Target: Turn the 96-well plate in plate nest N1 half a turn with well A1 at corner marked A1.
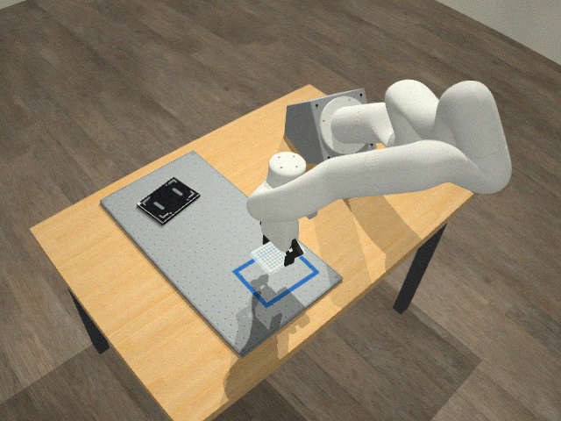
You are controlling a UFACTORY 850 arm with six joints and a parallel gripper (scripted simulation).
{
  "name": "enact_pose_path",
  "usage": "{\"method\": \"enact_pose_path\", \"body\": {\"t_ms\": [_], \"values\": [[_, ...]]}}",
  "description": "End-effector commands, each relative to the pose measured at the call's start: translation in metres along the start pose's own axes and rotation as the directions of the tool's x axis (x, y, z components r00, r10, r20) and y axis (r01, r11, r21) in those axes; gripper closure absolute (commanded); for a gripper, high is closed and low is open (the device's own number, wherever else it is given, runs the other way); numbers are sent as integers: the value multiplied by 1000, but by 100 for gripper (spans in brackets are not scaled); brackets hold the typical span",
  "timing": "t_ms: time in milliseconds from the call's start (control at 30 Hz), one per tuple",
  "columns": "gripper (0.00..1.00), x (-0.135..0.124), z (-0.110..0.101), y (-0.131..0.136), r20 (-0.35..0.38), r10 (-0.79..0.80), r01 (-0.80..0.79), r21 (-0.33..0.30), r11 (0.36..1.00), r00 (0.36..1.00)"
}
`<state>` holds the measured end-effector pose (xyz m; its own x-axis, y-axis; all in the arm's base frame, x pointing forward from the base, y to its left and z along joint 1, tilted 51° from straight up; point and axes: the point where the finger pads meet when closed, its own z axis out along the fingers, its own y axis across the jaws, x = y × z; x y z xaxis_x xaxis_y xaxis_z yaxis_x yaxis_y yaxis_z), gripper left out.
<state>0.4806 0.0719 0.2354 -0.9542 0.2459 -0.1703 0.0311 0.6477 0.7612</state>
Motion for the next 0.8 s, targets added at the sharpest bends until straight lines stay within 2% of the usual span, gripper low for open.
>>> {"method": "enact_pose_path", "body": {"t_ms": [0, 767], "values": [[100, -1, 0, 0, 1, 0, 0, 0, 1000, 1000], [100, -1, 30, 0, 1, 0, 0, 0, 1000, 1000]]}}
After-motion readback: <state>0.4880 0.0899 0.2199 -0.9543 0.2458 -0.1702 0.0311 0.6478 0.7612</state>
